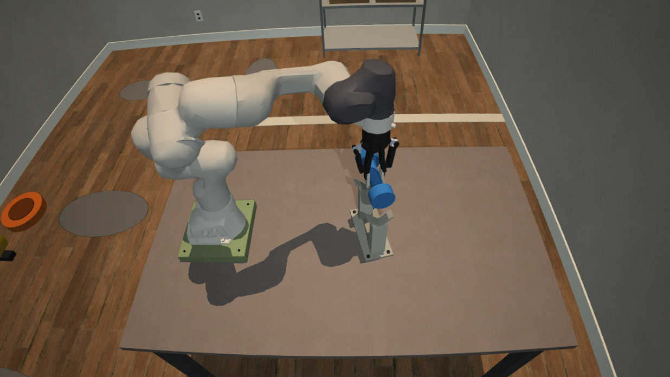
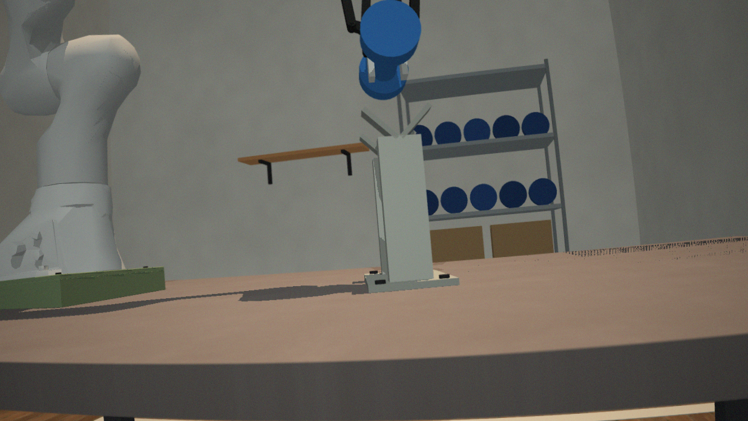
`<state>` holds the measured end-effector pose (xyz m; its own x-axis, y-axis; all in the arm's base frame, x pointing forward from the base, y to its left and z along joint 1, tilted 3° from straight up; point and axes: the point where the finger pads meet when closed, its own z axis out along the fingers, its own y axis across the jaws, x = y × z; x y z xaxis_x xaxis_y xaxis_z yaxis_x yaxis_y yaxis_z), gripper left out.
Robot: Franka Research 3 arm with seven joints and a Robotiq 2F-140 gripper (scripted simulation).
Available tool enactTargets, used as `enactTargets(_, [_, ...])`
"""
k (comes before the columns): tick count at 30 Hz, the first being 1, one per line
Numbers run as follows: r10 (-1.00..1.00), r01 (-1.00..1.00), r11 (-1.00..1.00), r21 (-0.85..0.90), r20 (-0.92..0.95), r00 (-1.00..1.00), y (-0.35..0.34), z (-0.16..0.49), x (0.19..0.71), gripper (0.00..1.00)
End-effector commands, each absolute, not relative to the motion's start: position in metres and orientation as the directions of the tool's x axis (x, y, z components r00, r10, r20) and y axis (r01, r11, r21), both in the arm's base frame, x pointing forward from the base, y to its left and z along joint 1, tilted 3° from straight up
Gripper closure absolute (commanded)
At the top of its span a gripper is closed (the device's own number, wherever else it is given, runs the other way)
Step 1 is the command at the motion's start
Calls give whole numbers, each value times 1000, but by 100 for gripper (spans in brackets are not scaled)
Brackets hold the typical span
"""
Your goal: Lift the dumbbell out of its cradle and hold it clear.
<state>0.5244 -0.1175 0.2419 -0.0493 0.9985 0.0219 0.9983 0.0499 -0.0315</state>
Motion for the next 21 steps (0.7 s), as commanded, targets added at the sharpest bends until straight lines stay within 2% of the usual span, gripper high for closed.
enactTargets(1, [998, 998, 53, -35, 24, -52, -118, 253, 523, 100])
enactTargets(21, [998, 998, 52, -35, 25, -51, -118, 273, 523, 100])
